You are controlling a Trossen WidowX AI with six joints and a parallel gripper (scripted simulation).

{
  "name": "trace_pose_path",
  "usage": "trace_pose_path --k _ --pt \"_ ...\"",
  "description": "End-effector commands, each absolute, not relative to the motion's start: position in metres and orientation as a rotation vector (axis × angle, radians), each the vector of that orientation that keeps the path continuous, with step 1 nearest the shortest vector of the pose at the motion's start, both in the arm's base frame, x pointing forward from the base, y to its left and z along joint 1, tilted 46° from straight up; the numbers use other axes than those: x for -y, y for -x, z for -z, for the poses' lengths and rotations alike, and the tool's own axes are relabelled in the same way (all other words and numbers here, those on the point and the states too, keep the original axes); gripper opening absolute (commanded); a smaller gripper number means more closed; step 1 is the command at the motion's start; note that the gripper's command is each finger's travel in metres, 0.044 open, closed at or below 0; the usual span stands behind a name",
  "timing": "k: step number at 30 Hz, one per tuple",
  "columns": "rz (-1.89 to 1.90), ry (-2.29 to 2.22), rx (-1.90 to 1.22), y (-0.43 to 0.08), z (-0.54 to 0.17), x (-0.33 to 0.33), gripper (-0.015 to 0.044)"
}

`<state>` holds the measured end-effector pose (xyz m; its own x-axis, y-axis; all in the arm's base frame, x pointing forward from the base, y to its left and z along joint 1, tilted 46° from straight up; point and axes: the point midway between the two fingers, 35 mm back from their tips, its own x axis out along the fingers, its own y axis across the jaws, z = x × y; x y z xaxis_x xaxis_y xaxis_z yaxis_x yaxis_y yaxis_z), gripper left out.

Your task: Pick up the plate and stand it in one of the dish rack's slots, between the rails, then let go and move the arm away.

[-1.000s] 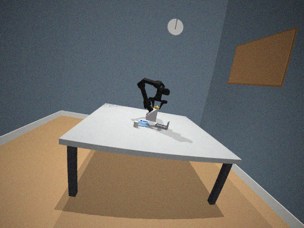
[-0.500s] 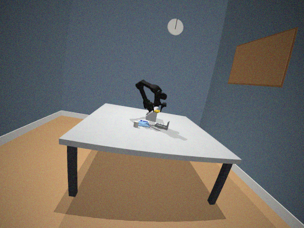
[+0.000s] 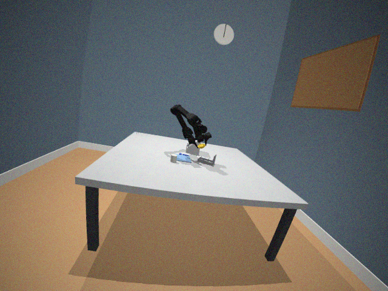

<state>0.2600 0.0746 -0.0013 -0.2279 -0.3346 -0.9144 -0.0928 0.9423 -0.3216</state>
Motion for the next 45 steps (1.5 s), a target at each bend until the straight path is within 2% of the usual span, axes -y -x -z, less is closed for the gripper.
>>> trace_pose_path --k 1,21,45 --pt "0.099 0.301 -1.817 -0.260 0.008 -0.072 0.0000" --pt "-0.484 0.274 -1.699 -0.263 0.035 -0.055 0.0000" --pt "-0.985 0.415 -1.179 -0.271 0.044 -0.032 0.0000"
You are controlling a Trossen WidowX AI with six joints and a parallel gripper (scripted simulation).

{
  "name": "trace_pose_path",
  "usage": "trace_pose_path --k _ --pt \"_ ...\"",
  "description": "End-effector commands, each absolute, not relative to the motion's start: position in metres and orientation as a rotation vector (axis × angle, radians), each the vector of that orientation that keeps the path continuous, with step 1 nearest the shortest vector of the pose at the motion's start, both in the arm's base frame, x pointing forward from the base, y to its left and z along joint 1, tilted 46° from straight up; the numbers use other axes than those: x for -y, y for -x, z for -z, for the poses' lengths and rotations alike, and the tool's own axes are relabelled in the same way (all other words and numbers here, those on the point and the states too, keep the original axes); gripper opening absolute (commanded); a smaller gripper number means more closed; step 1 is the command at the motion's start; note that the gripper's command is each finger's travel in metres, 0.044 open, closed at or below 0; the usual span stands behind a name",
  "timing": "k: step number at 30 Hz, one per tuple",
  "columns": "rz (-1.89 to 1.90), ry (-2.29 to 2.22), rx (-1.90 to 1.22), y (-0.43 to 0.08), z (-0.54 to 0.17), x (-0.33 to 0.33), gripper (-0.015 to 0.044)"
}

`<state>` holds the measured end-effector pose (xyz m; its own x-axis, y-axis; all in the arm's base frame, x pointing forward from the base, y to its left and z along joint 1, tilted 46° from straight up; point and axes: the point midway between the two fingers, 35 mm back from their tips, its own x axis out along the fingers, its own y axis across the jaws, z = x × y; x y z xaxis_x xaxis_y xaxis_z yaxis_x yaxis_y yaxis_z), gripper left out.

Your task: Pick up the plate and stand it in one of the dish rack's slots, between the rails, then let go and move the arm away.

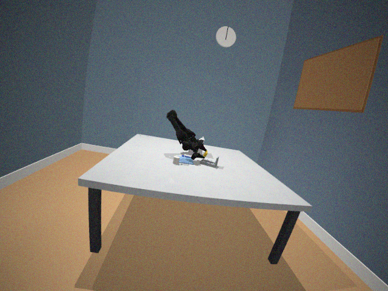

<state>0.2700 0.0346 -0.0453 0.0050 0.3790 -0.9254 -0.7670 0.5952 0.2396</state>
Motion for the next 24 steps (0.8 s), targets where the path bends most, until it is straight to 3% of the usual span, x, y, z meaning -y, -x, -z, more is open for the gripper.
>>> trace_pose_path --k 1,24 --pt "-0.998 0.427 -1.152 -0.272 0.044 -0.031 0.0000" --pt "-1.129 0.772 -0.538 -0.273 0.032 -0.006 0.0000"
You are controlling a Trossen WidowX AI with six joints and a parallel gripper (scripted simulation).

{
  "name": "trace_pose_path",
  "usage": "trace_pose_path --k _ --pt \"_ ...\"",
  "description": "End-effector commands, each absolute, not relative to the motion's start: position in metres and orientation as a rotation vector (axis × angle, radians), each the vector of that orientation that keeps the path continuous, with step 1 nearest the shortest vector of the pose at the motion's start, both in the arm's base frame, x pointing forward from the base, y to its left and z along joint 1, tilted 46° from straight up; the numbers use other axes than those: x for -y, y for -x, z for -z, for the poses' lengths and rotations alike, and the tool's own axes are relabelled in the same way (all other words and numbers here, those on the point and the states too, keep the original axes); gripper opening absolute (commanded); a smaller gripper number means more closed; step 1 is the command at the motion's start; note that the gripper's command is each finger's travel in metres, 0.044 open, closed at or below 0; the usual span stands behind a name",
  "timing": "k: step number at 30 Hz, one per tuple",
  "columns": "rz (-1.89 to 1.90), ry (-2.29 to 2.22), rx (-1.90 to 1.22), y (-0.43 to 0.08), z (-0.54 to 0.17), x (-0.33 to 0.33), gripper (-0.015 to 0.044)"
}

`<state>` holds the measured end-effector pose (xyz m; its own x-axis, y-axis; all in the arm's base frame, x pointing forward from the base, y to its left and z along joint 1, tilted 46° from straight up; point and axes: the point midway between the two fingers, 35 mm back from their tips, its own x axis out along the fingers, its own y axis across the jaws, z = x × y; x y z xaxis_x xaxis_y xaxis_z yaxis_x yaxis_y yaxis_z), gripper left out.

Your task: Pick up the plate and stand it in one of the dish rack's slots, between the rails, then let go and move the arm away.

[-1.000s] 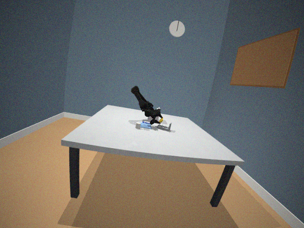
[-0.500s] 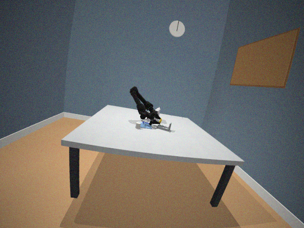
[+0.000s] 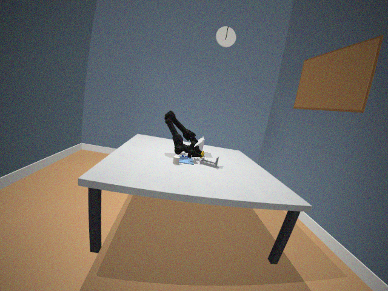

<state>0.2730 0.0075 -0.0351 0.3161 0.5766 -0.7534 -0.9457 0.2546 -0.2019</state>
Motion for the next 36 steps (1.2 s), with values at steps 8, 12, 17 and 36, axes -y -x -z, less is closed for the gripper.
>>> trace_pose_path --k 8,12,17,36 --pt "-1.129 0.772 -0.538 -0.273 0.032 -0.006 0.0000" --pt "-1.129 0.772 -0.538 -0.273 0.032 -0.006 0.0000" --pt "-1.127 0.767 -0.550 -0.279 0.041 -0.016 0.0000" --pt "-1.131 0.769 -0.543 -0.290 0.057 -0.032 0.0000"
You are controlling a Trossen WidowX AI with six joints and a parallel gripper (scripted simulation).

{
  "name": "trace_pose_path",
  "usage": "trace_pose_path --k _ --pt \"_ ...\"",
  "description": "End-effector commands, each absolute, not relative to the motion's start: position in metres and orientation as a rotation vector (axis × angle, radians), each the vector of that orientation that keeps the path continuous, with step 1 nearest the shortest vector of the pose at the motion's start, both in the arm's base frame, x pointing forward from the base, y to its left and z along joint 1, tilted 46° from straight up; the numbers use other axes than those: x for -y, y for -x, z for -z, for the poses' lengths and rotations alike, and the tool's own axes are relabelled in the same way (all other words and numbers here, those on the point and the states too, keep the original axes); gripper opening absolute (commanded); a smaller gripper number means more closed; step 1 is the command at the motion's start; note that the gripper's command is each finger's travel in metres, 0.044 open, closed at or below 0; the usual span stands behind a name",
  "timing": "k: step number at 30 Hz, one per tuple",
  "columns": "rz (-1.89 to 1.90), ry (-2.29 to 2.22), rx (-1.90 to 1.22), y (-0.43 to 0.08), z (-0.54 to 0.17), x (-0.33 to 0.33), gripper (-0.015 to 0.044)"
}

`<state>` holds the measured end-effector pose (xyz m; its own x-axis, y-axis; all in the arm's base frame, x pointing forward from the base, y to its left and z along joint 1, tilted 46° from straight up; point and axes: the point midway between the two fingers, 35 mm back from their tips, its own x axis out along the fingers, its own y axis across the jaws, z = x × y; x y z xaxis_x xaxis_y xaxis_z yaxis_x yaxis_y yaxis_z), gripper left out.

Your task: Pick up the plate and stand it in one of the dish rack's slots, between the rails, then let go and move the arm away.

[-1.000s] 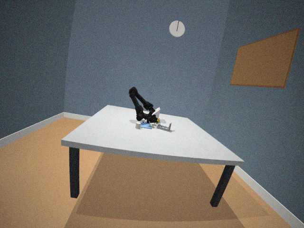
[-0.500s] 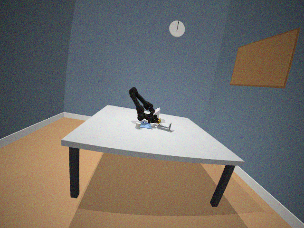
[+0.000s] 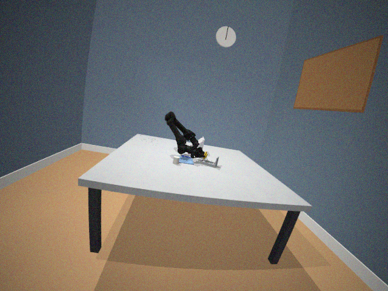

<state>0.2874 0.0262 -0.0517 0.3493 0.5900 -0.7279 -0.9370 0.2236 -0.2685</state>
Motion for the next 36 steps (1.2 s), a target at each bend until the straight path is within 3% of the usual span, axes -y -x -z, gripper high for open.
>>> trace_pose_path --k 1,22,36 --pt "-1.131 0.769 -0.542 -0.290 0.057 -0.032 0.0000" --pt "-1.129 0.765 -0.553 -0.290 0.068 -0.021 0.0000" --pt "-1.130 0.768 -0.552 -0.290 0.068 -0.021 0.0367"
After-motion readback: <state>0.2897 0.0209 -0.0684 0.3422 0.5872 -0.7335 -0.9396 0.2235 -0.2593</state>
